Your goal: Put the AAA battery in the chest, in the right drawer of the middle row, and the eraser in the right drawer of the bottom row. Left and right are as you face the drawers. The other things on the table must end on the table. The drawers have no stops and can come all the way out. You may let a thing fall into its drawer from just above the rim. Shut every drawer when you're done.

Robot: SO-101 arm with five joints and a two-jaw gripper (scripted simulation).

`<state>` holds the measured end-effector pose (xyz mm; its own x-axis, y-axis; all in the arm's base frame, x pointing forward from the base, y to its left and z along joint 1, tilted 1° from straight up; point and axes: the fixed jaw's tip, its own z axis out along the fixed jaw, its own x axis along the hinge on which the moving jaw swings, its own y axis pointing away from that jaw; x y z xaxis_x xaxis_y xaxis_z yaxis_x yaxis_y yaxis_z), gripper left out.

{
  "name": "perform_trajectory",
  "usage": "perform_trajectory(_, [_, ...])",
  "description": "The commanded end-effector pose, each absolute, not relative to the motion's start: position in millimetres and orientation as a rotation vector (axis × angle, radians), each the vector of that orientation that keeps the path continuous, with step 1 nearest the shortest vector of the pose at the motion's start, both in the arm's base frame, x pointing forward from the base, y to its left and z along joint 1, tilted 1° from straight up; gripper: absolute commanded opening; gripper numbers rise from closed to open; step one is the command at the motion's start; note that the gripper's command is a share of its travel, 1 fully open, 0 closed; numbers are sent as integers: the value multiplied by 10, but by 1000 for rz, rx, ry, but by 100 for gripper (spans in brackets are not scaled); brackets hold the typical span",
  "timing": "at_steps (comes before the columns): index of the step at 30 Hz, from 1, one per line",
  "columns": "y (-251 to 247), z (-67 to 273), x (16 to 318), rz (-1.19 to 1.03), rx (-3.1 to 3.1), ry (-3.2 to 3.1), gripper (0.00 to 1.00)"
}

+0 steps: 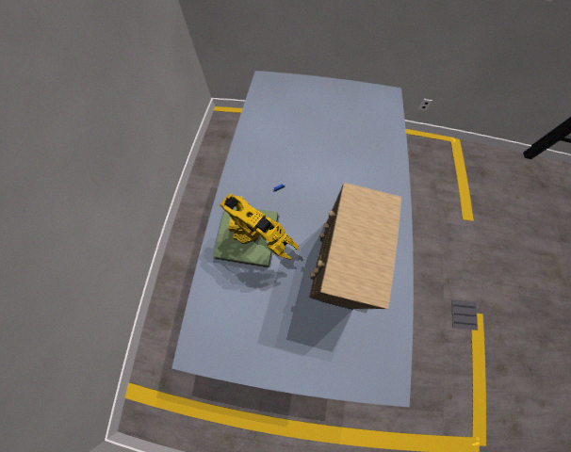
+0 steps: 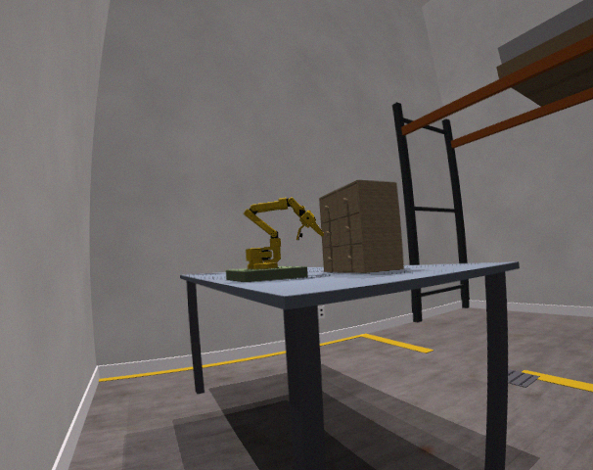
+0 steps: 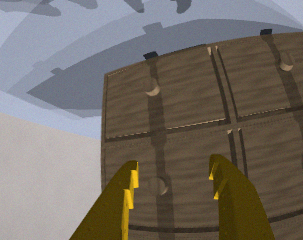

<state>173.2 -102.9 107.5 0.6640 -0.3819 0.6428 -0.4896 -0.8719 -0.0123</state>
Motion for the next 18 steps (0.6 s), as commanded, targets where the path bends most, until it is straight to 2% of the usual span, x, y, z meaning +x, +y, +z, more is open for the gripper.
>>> perform_trajectory(1, [-907,1122,1570,995,2729,-715,21])
perform_trajectory(4, [-850,1144,1470,1001,2727,-714,21])
perform_trajectory(18, [-850,1144,1470,1001,2727,-714,21])
